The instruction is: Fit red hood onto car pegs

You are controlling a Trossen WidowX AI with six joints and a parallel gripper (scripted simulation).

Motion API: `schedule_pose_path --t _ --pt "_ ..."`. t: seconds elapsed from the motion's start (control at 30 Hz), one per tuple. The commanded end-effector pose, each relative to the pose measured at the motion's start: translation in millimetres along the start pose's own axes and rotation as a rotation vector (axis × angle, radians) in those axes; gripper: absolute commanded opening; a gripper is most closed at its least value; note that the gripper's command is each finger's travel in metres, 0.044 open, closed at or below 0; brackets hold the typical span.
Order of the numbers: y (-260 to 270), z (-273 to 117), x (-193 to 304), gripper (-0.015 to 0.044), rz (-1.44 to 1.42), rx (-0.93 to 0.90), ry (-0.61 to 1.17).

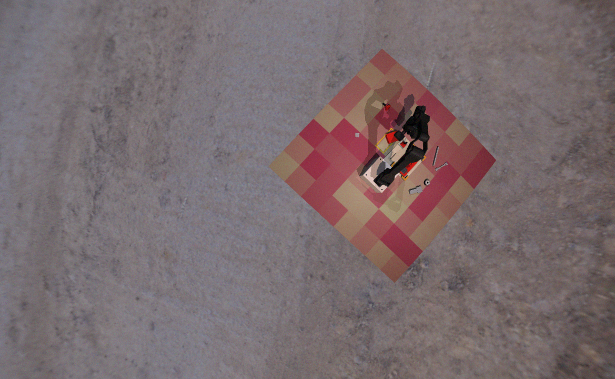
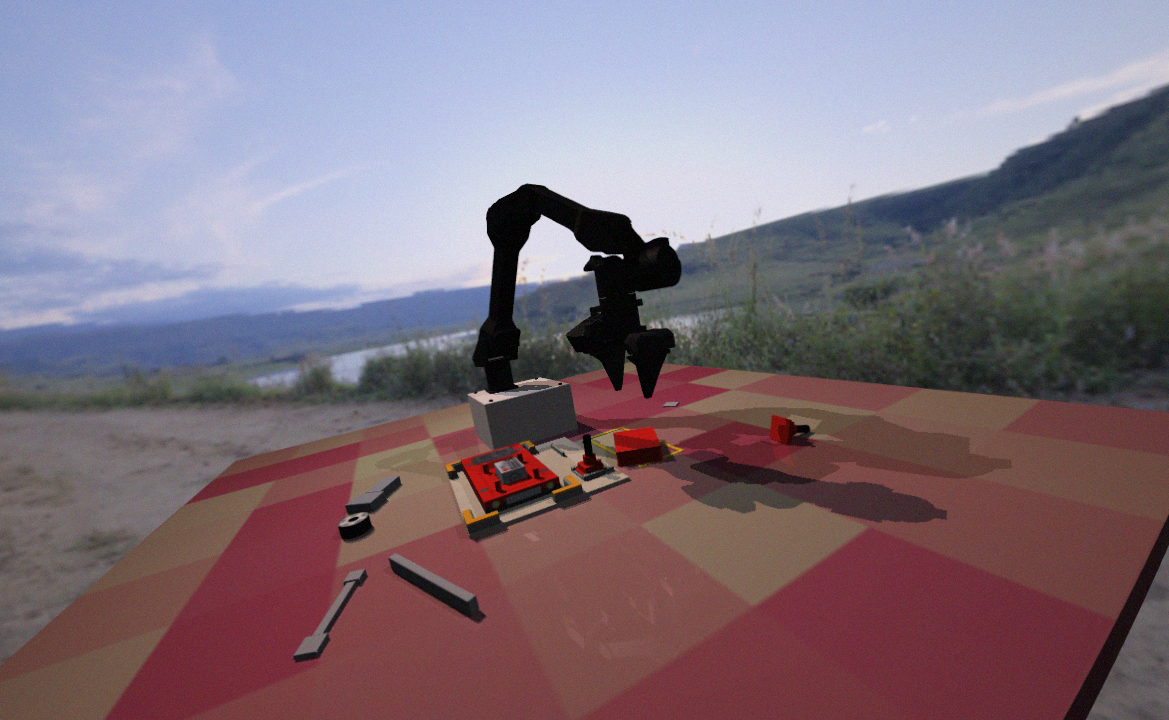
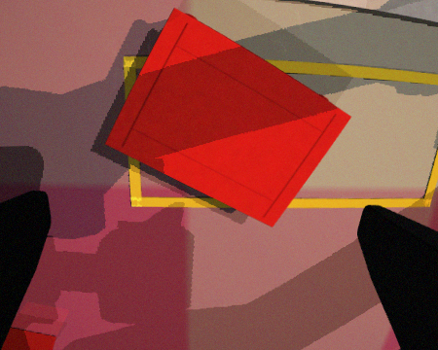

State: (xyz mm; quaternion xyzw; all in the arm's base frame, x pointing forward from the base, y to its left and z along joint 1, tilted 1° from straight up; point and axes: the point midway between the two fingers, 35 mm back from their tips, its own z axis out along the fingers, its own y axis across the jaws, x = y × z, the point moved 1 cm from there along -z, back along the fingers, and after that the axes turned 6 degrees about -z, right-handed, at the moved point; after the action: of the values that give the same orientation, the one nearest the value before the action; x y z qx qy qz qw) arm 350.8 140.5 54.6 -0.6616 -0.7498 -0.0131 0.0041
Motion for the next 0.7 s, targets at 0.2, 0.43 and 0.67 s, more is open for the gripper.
schedule_pose_path --t 0.2,0.43,0.67 --pt "-7 14 1 0.0440 -0.682 0.001 0.000" --pt "-10 22 3 0.0440 -1.104 0.005 0.001" --pt "-10 23 2 0.0440 -1.115 0.005 0.001"
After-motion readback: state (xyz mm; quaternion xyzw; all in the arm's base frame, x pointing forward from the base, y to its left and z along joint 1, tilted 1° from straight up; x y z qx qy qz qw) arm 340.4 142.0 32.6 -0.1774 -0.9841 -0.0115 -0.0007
